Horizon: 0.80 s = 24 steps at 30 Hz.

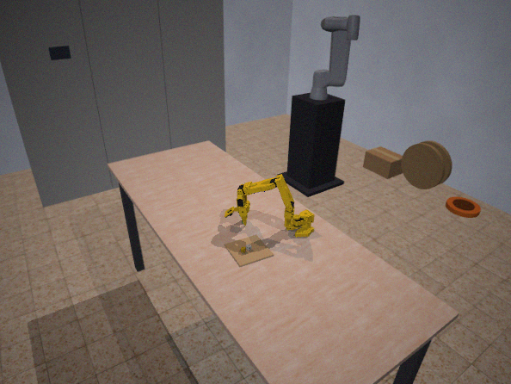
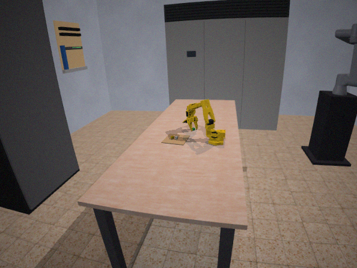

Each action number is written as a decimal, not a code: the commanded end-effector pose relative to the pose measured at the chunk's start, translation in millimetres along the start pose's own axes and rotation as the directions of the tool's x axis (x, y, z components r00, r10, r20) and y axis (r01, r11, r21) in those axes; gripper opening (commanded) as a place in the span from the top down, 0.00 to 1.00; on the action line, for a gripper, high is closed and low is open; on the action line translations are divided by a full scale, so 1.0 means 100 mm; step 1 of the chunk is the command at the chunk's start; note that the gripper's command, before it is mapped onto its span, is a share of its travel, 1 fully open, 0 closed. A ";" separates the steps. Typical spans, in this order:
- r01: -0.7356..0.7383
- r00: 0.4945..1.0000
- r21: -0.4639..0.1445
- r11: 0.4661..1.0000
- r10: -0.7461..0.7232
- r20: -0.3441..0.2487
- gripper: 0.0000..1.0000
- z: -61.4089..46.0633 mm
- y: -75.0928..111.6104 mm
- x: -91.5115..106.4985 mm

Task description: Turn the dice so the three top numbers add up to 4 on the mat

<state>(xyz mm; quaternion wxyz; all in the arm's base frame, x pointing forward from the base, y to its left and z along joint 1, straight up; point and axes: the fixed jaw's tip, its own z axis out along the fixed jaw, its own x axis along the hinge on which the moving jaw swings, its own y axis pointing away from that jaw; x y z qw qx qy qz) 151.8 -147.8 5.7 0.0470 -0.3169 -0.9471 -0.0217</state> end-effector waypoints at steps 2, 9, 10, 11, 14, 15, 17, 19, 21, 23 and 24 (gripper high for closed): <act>0.016 1.000 -0.001 1.000 -0.016 0.023 0.76 0.03 0.00 -0.04; 0.016 1.000 -0.002 1.000 -0.016 0.023 0.79 0.03 -0.01 -0.04; 0.016 1.000 -0.002 1.000 -0.016 0.023 0.79 0.03 -0.01 -0.04; 0.016 1.000 -0.002 1.000 -0.016 0.023 0.79 0.03 -0.02 -0.04; 0.016 1.000 -0.002 1.000 -0.016 0.023 0.81 0.03 -0.03 -0.04; 0.016 1.000 -0.002 1.000 -0.016 0.023 0.82 0.03 -0.03 -0.04; 0.016 1.000 -0.003 1.000 -0.016 0.023 0.84 0.03 -0.04 -0.04; 0.016 1.000 -0.003 1.000 -0.016 0.023 0.85 0.03 -0.05 -0.04; 0.016 1.000 -0.003 1.000 -0.016 0.023 0.87 0.03 -0.06 -0.03; 0.016 1.000 -0.004 1.000 -0.016 0.023 0.88 0.03 -0.07 -0.03; 0.016 1.000 -0.004 1.000 -0.016 0.023 0.89 0.03 -0.07 -0.03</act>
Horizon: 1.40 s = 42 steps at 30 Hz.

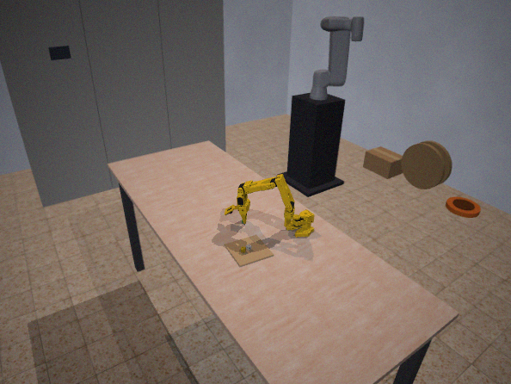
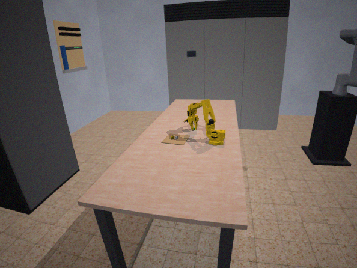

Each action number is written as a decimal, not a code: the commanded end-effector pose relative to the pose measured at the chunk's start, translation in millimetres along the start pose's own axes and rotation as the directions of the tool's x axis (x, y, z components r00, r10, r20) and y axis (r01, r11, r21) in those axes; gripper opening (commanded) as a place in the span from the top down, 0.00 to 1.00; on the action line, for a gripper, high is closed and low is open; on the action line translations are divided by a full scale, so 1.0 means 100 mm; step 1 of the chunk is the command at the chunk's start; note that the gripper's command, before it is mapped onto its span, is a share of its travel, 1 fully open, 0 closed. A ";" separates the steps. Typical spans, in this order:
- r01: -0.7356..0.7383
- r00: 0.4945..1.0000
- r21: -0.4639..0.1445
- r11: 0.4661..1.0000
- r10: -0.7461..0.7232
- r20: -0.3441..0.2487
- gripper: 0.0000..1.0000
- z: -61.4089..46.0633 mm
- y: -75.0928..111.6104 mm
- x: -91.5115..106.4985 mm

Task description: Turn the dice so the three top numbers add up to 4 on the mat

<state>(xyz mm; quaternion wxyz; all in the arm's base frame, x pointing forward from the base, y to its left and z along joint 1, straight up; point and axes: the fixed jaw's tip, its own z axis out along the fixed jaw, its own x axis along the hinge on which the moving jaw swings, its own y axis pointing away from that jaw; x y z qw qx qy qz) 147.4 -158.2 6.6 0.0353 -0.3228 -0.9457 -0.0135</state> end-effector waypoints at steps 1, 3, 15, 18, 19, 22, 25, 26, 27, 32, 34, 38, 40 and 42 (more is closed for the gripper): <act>0.028 1.000 -0.012 1.000 -0.029 -0.004 0.90 0.04 0.03 -0.01; 0.028 1.000 -0.012 1.000 -0.029 -0.004 0.90 0.04 0.03 -0.01; 0.029 1.000 -0.013 1.000 -0.029 -0.004 0.93 0.04 0.01 0.00; 0.029 1.000 -0.013 1.000 -0.029 -0.004 0.93 0.04 0.01 0.00; 0.029 1.000 -0.013 1.000 -0.029 -0.004 0.93 0.04 0.01 0.00; 0.029 1.000 -0.013 1.000 -0.029 -0.004 0.94 0.04 0.01 0.00; 0.029 1.000 -0.013 1.000 -0.029 -0.004 0.95 0.04 0.01 0.00; 0.029 1.000 -0.013 1.000 -0.029 -0.004 0.96 0.04 0.01 0.00; 0.029 1.000 -0.013 1.000 -0.029 -0.004 0.96 0.04 0.01 0.00; 0.029 1.000 -0.013 1.000 -0.029 -0.004 1.00 0.04 0.01 0.00; 0.029 1.000 -0.013 1.000 -0.029 -0.004 1.00 0.04 0.01 0.00; 0.029 1.000 -0.013 1.000 -0.029 -0.004 1.00 0.04 0.01 0.00; 0.029 1.000 -0.013 1.000 -0.029 -0.004 1.00 0.03 0.01 -0.01; 0.029 1.000 -0.013 1.000 -0.029 -0.004 1.00 0.02 0.01 -0.01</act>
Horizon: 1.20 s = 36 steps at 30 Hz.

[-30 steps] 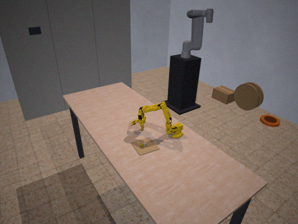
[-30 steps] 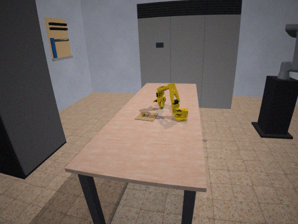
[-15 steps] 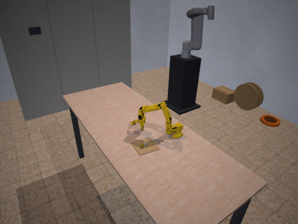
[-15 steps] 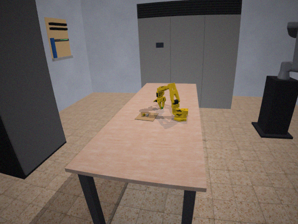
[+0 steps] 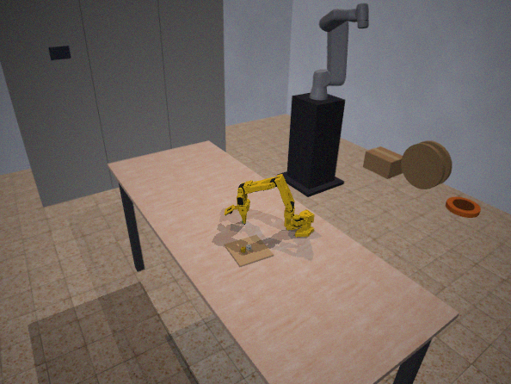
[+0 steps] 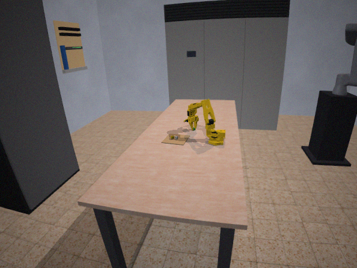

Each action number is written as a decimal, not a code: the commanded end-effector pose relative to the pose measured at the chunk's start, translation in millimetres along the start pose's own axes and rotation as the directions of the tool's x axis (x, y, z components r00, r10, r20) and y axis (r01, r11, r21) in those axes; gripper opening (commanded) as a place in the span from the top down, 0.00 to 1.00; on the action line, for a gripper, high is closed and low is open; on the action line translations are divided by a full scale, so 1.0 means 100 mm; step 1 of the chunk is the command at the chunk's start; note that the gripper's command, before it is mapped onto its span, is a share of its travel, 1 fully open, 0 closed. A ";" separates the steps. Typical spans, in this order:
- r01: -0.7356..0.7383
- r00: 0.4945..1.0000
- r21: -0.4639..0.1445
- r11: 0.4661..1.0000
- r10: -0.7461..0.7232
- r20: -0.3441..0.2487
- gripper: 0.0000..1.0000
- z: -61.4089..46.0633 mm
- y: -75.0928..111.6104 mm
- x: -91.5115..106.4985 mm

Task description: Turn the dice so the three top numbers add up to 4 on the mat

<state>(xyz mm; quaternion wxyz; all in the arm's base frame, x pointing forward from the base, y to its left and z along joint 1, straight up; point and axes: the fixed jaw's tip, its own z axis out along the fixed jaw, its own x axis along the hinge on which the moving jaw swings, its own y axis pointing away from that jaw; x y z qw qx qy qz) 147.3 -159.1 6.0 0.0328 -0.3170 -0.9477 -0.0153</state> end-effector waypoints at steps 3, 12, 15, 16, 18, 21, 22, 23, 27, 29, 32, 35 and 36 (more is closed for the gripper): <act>0.016 1.000 -0.008 1.000 -0.016 -0.007 1.00 -0.03 0.02 0.00; 0.016 1.000 -0.008 1.000 -0.016 -0.007 1.00 -0.21 0.02 0.00; 0.016 1.000 -0.008 1.000 -0.016 -0.007 1.00 -0.31 0.02 0.01; 0.016 1.000 -0.008 1.000 -0.016 -0.007 1.00 -0.33 0.02 0.01; 0.016 1.000 -0.008 1.000 -0.016 -0.007 1.00 -0.38 0.02 0.02; 0.016 1.000 -0.008 1.000 -0.016 -0.007 1.00 -0.44 0.02 0.03; 0.016 1.000 -0.008 1.000 -0.016 -0.007 1.00 -0.45 0.02 0.03; 0.016 1.000 -0.008 1.000 -0.016 -0.007 1.00 -0.45 0.02 0.03; 0.016 1.000 -0.008 1.000 -0.016 -0.007 1.00 -0.46 0.02 0.03; 0.016 1.000 -0.008 1.000 -0.016 -0.007 1.00 -0.46 0.02 0.03; 0.018 1.000 -0.008 1.000 -0.018 -0.007 1.00 -0.46 0.03 0.03; 0.032 0.999 -0.007 0.999 -0.032 -0.007 1.00 -0.46 0.06 0.03; 0.041 0.999 -0.007 0.999 -0.041 -0.007 1.00 -0.46 0.08 0.03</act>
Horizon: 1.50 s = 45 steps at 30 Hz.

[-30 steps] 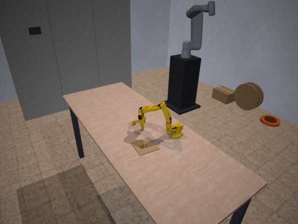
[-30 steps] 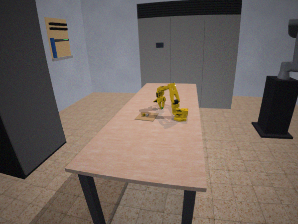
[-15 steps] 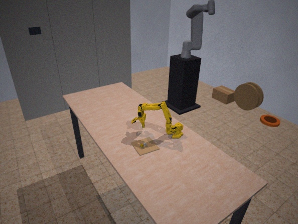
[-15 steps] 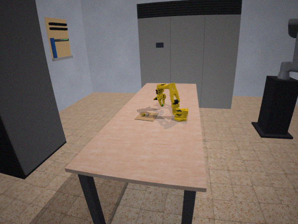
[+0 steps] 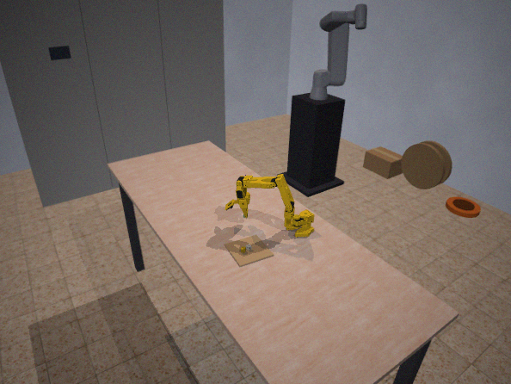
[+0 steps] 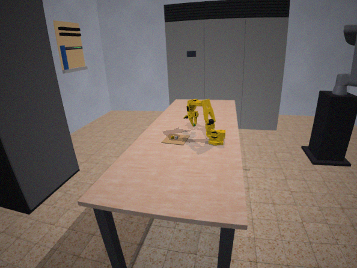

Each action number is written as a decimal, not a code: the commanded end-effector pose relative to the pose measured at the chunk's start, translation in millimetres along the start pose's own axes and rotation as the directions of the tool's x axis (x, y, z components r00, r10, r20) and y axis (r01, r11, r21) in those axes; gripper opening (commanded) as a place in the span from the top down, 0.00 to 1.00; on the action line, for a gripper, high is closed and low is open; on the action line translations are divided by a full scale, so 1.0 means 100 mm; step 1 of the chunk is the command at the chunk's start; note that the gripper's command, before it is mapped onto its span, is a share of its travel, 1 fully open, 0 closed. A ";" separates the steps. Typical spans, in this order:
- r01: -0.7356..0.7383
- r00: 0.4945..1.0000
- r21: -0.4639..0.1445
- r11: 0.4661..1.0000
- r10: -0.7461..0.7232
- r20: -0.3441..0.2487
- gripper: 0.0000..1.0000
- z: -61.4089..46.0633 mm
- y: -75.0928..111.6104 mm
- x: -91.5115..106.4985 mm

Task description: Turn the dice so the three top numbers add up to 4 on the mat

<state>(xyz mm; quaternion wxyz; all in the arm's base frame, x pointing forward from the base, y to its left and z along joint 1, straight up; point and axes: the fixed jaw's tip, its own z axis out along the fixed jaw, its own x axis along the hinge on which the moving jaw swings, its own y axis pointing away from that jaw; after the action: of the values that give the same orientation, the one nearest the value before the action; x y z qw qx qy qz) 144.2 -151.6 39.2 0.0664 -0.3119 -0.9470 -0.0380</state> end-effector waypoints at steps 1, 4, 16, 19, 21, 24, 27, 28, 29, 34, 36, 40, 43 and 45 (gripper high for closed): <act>0.042 0.997 0.019 0.999 -0.043 0.069 1.00 -0.14 0.06 -0.06; 0.088 0.994 0.026 0.996 -0.089 0.067 1.00 -0.14 0.16 -0.06; 0.364 0.929 0.066 0.929 -0.367 0.049 1.00 -0.09 0.77 0.02; 0.458 0.886 0.079 0.885 -0.462 0.040 1.00 -0.07 0.98 0.09; 0.518 0.853 0.087 0.851 -0.522 0.033 1.00 -0.05 1.11 0.15; 0.595 0.800 0.097 0.798 -0.600 0.022 1.00 -0.03 1.28 0.24; 0.618 0.782 0.100 0.780 -0.622 0.019 1.00 -0.02 1.33 0.27; 0.639 0.766 0.102 0.763 -0.643 0.016 1.00 -0.01 1.37 0.30; 0.657 0.750 0.105 0.746 -0.662 0.013 1.00 -0.01 1.41 0.33; 0.721 0.688 0.112 0.684 -0.726 0.002 1.00 0.02 1.55 0.45; 0.734 0.674 0.114 0.669 -0.739 -0.001 1.00 0.03 1.58 0.47; 0.744 0.662 0.115 0.658 -0.749 -0.003 1.00 0.03 1.60 0.50; 0.745 0.662 0.115 0.657 -0.750 -0.003 1.00 0.03 1.61 0.50; 0.745 0.662 0.115 0.657 -0.750 -0.003 1.00 0.03 1.61 0.50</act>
<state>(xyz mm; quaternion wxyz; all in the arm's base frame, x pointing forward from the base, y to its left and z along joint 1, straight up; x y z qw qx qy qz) 194.8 5.4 39.6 0.0702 0.1027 -0.9922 -0.0074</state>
